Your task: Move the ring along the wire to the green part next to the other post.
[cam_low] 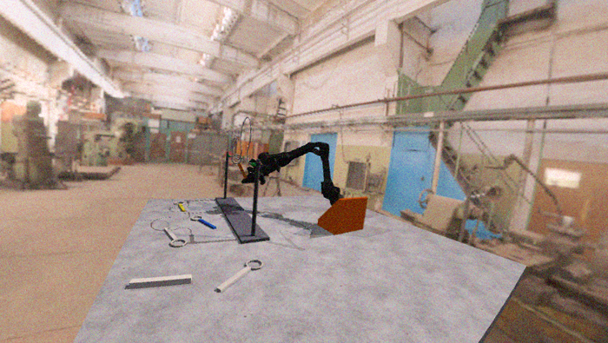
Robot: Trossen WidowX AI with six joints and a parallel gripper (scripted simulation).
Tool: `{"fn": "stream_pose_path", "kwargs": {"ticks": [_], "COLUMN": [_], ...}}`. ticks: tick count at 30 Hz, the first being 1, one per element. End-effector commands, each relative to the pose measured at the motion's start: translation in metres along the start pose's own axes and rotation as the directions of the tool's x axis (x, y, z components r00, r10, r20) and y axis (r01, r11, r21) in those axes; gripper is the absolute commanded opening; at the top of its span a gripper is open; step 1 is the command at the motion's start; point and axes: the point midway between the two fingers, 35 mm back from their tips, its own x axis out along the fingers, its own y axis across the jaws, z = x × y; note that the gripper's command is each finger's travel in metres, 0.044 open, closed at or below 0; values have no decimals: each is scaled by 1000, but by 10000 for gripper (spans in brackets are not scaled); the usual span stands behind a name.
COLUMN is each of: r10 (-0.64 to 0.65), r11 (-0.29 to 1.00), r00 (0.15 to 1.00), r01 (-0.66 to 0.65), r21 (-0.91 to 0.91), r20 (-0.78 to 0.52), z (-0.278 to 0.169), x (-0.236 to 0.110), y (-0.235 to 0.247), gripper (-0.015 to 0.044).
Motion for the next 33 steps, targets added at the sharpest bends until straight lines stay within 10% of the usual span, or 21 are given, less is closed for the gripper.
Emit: {"fn": "stream_pose_path", "kwargs": {"ticks": [1, 33], "r10": [30, 128], "r11": [999, 974], "r00": [1000, 991], "r01": [-30, -132], "r21": [40, 182], "r20": [8, 32], "z": [1, 5], "x": [0, 1], "y": [11, 60], "gripper": [-150, -150]}}
